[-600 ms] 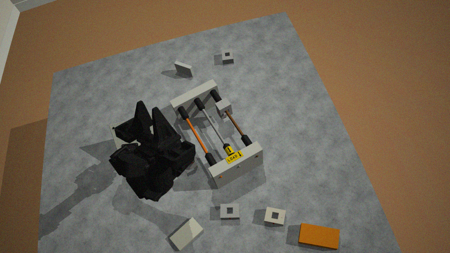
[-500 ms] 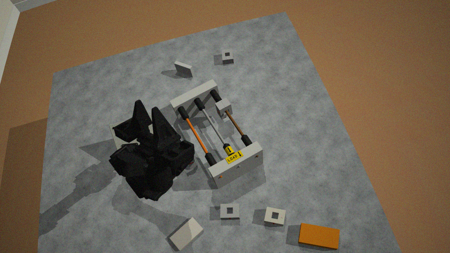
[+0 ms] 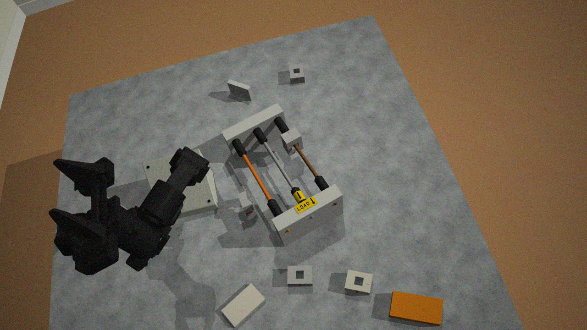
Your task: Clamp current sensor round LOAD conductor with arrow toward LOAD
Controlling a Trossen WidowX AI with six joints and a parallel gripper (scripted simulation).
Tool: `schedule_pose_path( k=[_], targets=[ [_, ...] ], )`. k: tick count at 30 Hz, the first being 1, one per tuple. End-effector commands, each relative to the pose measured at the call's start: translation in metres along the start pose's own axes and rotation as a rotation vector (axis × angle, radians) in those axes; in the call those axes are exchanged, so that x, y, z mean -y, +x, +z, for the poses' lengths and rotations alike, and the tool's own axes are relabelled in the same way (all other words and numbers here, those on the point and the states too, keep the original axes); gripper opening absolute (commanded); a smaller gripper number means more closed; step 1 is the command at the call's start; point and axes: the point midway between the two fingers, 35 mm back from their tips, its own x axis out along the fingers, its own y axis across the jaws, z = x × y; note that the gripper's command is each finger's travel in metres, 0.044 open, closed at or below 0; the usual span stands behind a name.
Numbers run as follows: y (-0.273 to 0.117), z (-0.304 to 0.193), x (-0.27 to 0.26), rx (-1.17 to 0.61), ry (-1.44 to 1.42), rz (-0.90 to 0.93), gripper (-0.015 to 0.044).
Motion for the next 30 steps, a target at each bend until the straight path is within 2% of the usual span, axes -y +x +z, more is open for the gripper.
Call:
schedule_pose_path(
  k=[1, 8, 16, 23, 30],
  targets=[
    [-0.002, 0.059, 0.018, 0.15, -0.183, -0.141, 0.044],
    [-0.038, 0.141, 0.057, 0.316, -0.388, -0.449, 0.044],
    [-0.118, 0.194, 0.108, 0.353, -0.527, -0.878, 0.044],
    [-0.206, 0.195, 0.147, 0.224, -0.553, -1.26, 0.044],
    [-0.296, 0.151, 0.167, -0.058, -0.475, -1.573, 0.044]
  ],
)
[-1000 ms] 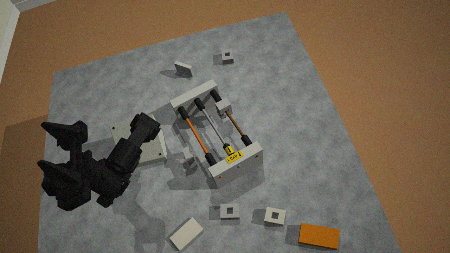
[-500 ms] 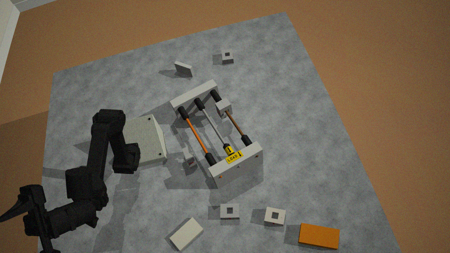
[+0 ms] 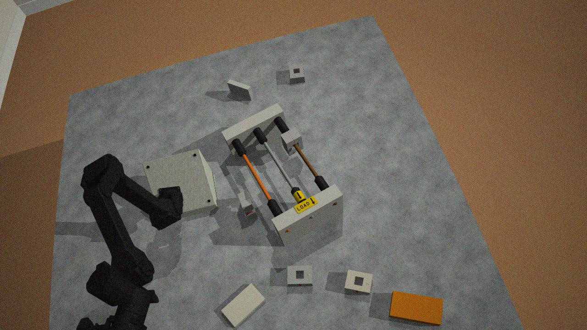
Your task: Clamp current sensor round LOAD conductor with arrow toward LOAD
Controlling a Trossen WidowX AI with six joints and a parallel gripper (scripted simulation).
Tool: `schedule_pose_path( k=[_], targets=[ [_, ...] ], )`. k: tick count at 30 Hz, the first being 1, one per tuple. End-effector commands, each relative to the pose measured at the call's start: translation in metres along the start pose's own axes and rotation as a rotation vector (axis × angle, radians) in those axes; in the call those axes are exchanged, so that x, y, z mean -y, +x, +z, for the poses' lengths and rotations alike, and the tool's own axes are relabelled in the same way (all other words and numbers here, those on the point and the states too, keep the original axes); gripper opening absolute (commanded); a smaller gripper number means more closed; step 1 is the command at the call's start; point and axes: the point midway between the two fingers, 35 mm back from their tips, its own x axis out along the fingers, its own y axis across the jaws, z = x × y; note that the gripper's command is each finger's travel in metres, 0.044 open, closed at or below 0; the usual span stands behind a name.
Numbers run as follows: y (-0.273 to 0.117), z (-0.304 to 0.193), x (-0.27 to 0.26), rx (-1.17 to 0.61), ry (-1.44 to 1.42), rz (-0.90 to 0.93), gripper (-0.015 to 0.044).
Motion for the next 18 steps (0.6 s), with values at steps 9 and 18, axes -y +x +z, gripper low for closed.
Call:
schedule_pose_path(
  k=[9, 18],
  targets=[
    [-0.084, -0.144, 0.096, -0.672, -0.272, -0.197, 0.044],
    [-0.208, -0.227, 0.1, -1.209, -0.399, -0.023, 0.044]
  ],
)
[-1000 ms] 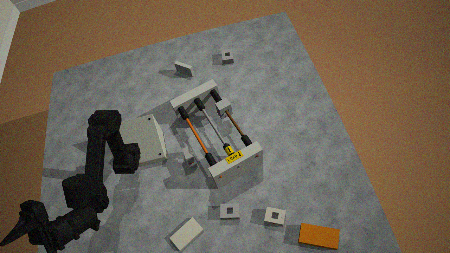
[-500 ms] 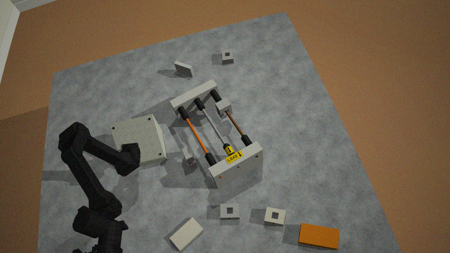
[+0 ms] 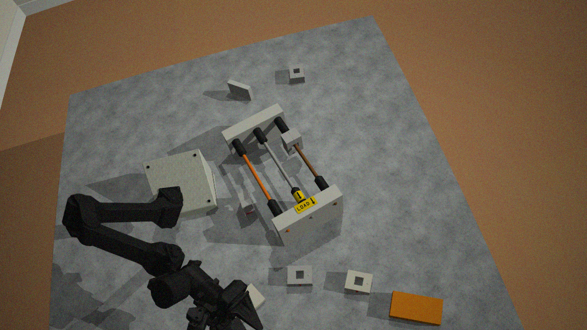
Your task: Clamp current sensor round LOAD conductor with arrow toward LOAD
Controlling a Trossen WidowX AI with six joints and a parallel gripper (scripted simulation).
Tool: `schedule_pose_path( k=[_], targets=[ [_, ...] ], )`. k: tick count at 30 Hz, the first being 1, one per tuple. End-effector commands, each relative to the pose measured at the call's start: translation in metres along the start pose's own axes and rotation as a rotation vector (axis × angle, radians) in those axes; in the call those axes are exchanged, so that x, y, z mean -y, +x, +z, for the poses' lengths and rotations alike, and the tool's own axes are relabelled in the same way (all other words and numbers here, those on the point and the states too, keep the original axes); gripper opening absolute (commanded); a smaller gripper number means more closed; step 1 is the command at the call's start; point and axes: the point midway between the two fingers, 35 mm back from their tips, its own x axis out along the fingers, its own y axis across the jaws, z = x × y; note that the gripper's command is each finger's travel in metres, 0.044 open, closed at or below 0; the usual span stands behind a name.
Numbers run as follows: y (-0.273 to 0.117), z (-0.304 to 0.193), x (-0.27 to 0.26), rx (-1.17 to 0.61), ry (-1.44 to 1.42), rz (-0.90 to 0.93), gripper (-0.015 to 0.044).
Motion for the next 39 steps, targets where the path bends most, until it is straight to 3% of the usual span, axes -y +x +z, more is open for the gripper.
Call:
schedule_pose_path(
  k=[1, 10, 21, 27, 32, 39],
  targets=[
    [-0.013, -0.075, -0.022, -0.245, -0.139, 0.125, 0.044],
    [-0.08, -0.191, -0.07, -0.6, -0.392, 0.48, 0.044],
    [-0.087, -0.198, -0.073, -0.627, -0.409, 0.506, 0.044],
    [-0.093, -0.252, -0.067, -0.919, -0.471, 0.32, 0.044],
    [-0.121, -0.298, -0.058, -1.186, -0.698, 0.094, 0.044],
    [-0.153, -0.31, -0.06, -1.256, -1.155, -0.15, 0.044]
  ],
)
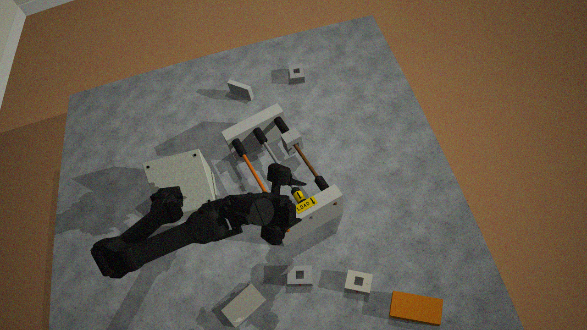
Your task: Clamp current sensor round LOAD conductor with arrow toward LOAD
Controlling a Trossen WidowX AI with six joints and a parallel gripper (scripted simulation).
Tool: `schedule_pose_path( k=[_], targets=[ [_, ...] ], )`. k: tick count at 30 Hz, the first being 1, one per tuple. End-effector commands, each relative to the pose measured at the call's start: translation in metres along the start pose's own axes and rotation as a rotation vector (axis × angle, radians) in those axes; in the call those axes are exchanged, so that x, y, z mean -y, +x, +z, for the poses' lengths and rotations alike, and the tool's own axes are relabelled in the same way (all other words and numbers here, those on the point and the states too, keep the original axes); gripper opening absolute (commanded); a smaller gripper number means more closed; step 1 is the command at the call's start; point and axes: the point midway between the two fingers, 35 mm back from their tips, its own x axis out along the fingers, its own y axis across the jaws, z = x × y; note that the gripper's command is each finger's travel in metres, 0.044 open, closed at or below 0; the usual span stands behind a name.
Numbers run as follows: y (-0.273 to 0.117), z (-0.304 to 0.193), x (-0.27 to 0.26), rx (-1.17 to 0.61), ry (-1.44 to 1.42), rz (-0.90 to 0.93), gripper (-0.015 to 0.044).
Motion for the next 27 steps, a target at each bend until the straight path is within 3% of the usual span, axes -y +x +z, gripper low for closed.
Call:
schedule_pose_path(
  k=[1, 6, 27],
  targets=[
    [0.0009, -0.0313, -0.0333, -0.278, -0.316, -0.456, 0.044],
    [-0.0071, -0.0324, -0.0364, -0.298, -0.432, -0.539, 0.044],
    [-0.0071, -0.0324, -0.0364, -0.298, -0.432, -0.539, 0.044]
  ],
)
